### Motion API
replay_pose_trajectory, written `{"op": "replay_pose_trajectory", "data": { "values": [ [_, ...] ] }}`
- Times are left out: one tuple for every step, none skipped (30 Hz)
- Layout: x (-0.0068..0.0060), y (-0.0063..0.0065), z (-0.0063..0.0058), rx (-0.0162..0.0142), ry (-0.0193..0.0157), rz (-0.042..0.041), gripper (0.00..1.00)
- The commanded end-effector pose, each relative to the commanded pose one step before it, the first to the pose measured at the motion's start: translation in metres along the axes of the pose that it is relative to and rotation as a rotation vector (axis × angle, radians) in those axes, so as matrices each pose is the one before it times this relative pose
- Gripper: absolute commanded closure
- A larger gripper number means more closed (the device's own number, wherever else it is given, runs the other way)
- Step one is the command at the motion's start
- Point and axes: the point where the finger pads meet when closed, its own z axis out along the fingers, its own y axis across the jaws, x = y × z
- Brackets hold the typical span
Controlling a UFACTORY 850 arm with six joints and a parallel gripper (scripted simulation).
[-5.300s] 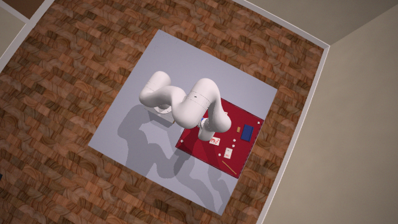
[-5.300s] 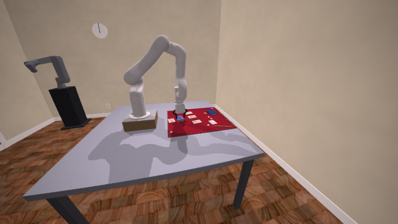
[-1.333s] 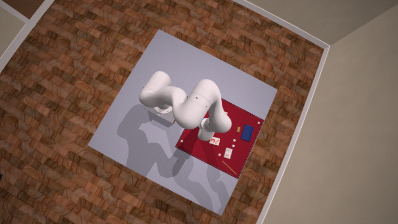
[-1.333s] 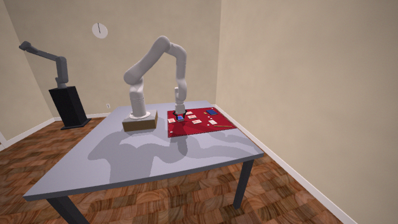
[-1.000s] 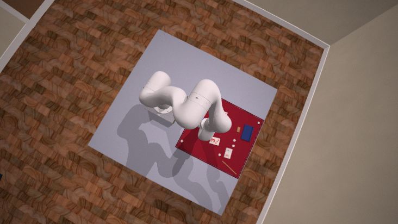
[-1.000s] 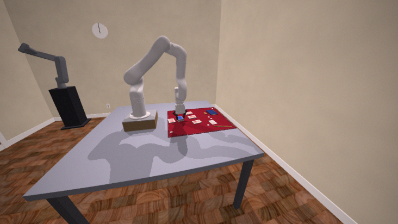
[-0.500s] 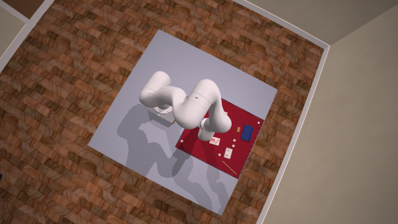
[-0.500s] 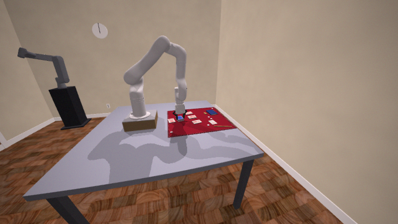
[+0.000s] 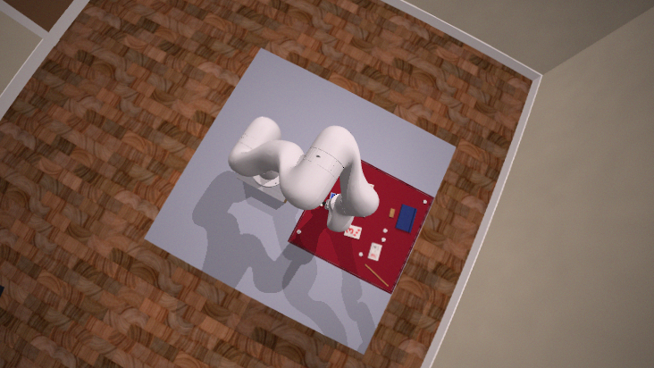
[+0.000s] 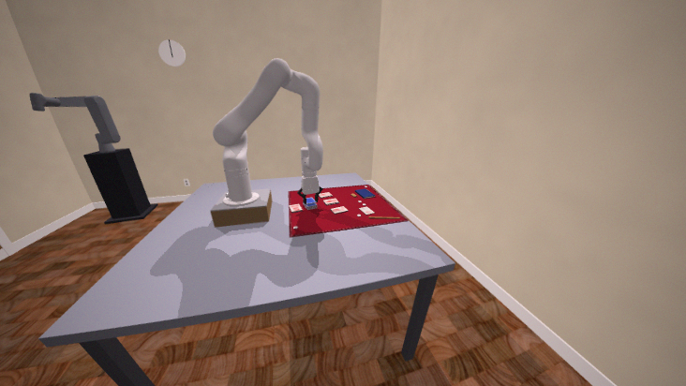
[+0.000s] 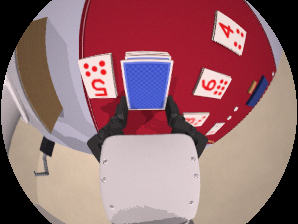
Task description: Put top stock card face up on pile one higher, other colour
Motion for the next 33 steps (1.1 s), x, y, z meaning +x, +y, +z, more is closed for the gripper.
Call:
{"op": "replay_pose_trajectory", "data": {
  "values": [
    [-0.00025, 0.00079, -0.00671, -0.00152, -0.00048, -0.00006, 0.39],
    [-0.00002, 0.00000, -0.00174, 0.00001, -0.00007, 0.00000, 0.39],
    [0.00002, 0.00000, -0.00153, 0.00000, 0.00007, 0.00000, 0.39],
    [0.00000, 0.00000, 0.00000, 0.00000, 0.00000, 0.00000, 0.39],
    [0.00000, 0.00000, 0.00000, 0.00000, 0.00000, 0.00000, 0.39],
    [0.00001, 0.00000, -0.00152, 0.00000, 0.00004, 0.00000, 0.39],
    [-0.00002, -0.00001, -0.00160, 0.00000, -0.00007, 0.00000, 0.39],
    [0.00000, 0.00000, -0.00145, 0.00000, 0.00002, 0.00000, 0.39],
    [0.00002, 0.00000, -0.00132, 0.00000, 0.00009, 0.00000, 0.39],
    [0.00000, 0.00000, -0.00138, 0.00000, -0.00002, 0.00000, 0.39],
    [-0.00003, -0.00001, -0.00144, 0.00000, -0.00014, 0.00000, 0.39],
    [0.00003, 0.00000, -0.00114, 0.00000, 0.00014, 0.00000, 0.39],
    [0.00002, 0.00000, -0.00114, 0.00000, 0.00009, 0.00000, 0.39],
    [0.00000, 0.00000, -0.00118, 0.00000, -0.00002, 0.00000, 0.39],
    [-0.00003, -0.00001, -0.00122, 0.00000, -0.00014, 0.00000, 0.39],
    [0.00001, 0.00000, -0.00103, 0.00000, 0.00005, 0.00000, 0.39],
    [0.00004, 0.00000, -0.00092, 0.00001, 0.00015, 0.00000, 0.39],
    [0.00001, 0.00000, -0.00094, 0.00001, 0.00006, 0.00000, 0.39],
    [-0.00001, 0.00000, -0.00097, 0.00000, -0.00004, 0.00000, 0.39],
    [-0.00004, 0.00000, -0.00099, -0.00001, -0.00015, 0.00000, 0.39],
    [0.00000, 0.00000, 0.00000, 0.00000, 0.00000, 0.00000, 0.39],
    [0.00000, 0.00000, 0.00000, 0.00000, 0.00000, 0.00000, 0.39],
    [-0.00001, 0.00000, -0.00090, -0.00001, -0.00006, 0.00000, 0.39],
    [0.00004, 0.00000, -0.00074, 0.00000, 0.00018, 0.00000, 0.39],
    [0.00003, 0.00000, -0.00076, 0.00001, 0.00011, 0.00000, 0.39],
    [0.00001, 0.00000, -0.00077, 0.00001, 0.00003, 0.00000, 0.39],
    [-0.00001, 0.00000, -0.00078, 0.00000, -0.00005, 0.00000, 0.39],
    [-0.00003, 0.00000, -0.00079, -0.00001, -0.00013, 0.00000, 0.39],
    [-0.00005, 0.00000, -0.00081, -0.00002, -0.00022, 0.00000, 0.39],
    [0.00004, 0.00001, -0.00065, -0.00002, 0.00017, 0.00000, 0.39],
    [0.00004, 0.00000, -0.00064, -0.00001, 0.00015, 0.00000, 0.39],
    [0.00002, 0.00000, -0.00064, 0.00000, 0.00009, 0.00000, 0.39],
    [0.00001, 0.00000, -0.00065, 0.00000, 0.00003, 0.00000, 0.39]
  ]
}}
